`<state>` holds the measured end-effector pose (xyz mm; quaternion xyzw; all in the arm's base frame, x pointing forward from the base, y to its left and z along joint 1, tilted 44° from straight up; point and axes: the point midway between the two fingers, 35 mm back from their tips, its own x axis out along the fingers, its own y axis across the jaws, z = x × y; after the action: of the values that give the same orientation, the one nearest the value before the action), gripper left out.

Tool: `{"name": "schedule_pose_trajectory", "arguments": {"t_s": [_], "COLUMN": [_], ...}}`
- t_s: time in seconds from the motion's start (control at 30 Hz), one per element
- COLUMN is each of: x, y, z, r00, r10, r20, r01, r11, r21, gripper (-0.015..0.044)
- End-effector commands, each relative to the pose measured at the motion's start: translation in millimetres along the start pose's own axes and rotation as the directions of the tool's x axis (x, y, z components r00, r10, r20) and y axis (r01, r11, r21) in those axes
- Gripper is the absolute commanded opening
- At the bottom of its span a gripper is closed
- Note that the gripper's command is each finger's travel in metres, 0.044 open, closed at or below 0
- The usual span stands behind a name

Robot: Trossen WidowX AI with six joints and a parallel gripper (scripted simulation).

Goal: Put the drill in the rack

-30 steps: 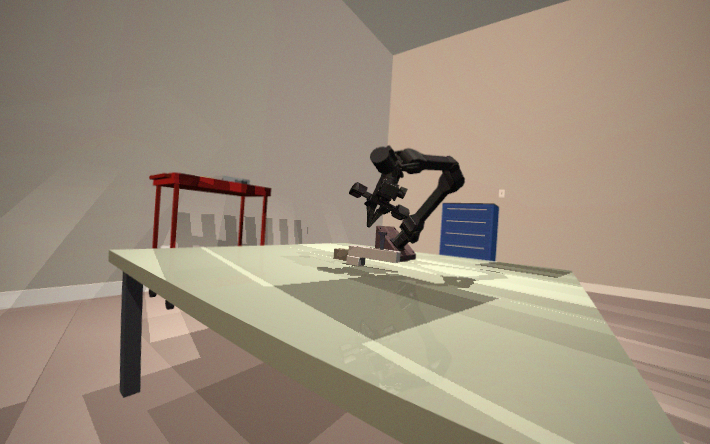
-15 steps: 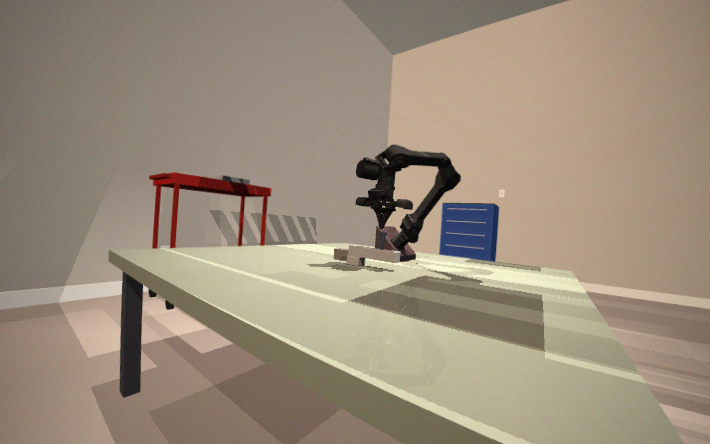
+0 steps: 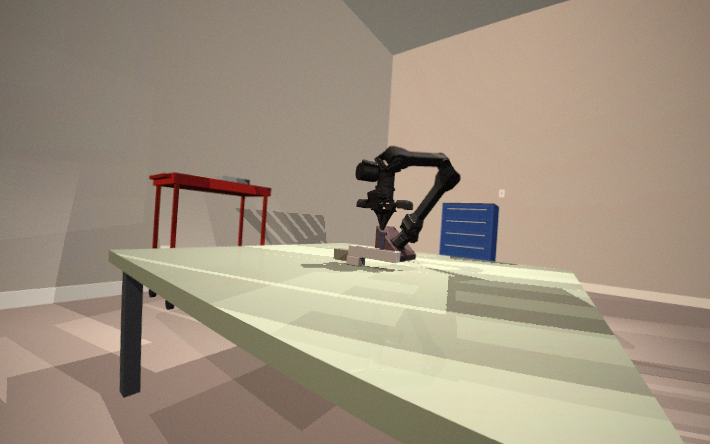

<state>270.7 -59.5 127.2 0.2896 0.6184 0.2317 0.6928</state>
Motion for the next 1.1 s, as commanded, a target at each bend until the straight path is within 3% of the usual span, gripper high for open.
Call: {"name": "schedule_pose_trajectory", "arguments": {"t_s": [0.0,1.07], "x": [7,19], "y": [1,0], "z": [-1,-1], "r00": [1.0,1.0], "r10": [0.006,0.008], "r20": [-0.002,-0.002], "r01": [-0.006,-0.008], "r11": [1.0,1.0], "r21": [0.009,0.01], "gripper": [0.0,0.0]}}
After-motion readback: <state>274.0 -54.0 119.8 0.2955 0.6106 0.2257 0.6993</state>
